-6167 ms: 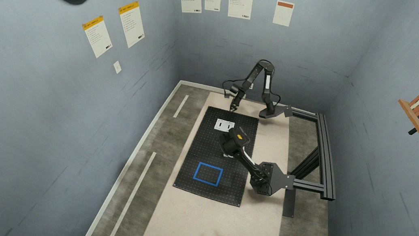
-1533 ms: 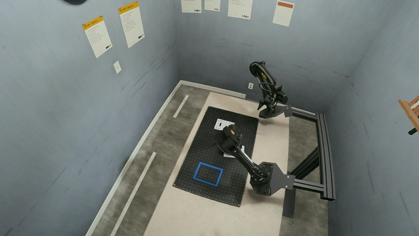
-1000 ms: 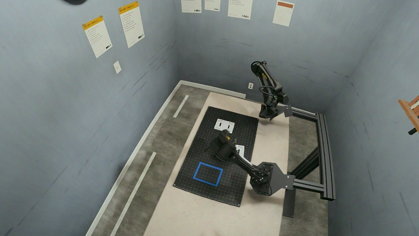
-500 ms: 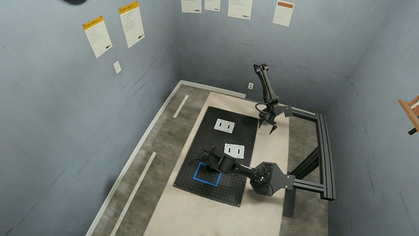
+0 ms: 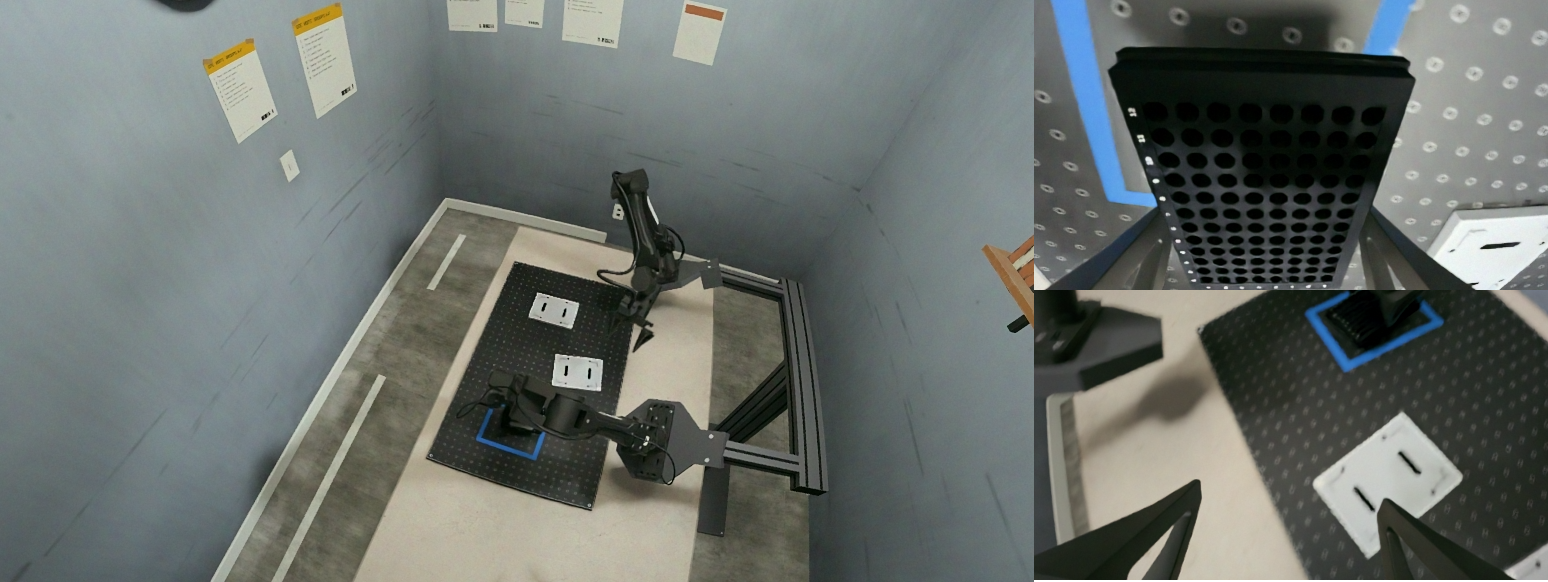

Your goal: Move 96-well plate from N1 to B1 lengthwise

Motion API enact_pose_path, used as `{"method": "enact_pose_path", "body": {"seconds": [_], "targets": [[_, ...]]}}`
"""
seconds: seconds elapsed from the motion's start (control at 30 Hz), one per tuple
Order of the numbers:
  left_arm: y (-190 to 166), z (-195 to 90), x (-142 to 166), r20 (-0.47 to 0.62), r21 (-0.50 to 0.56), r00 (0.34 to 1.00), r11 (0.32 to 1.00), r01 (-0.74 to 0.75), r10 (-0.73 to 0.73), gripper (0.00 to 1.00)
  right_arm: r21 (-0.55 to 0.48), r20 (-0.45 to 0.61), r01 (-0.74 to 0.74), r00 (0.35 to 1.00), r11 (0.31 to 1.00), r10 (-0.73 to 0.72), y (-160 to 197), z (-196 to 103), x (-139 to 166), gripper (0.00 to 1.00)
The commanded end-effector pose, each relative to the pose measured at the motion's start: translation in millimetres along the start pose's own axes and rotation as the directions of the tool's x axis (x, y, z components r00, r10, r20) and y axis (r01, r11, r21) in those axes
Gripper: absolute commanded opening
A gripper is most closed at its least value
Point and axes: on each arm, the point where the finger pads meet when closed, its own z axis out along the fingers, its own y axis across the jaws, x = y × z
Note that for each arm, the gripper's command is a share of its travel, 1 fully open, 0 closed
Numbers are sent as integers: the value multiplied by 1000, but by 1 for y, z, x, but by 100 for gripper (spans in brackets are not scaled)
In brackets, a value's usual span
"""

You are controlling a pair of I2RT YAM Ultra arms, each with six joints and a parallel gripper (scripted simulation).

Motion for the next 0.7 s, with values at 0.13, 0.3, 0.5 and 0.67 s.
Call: {"method": "enact_pose_path", "body": {"seconds": [0.13,0.3,0.5,0.67], "targets": [[18,-11,-32,48,35,999,999,24,-26,79,6,338,53,940,999,-52,-25,44,-63,100],[24,-11,-31,39,17,999,1000,19,-19,79,58,374,69,924,996,-86,-45,54,-64,100],[21,-7,-25,14,-12,985,985,-172,172,79,135,385,83,914,987,-130,-75,70,-53,100],[17,-7,-29,28,-2,986,986,-165,165,79,137,353,78,928,987,-122,-77,76,-42,100]]}}
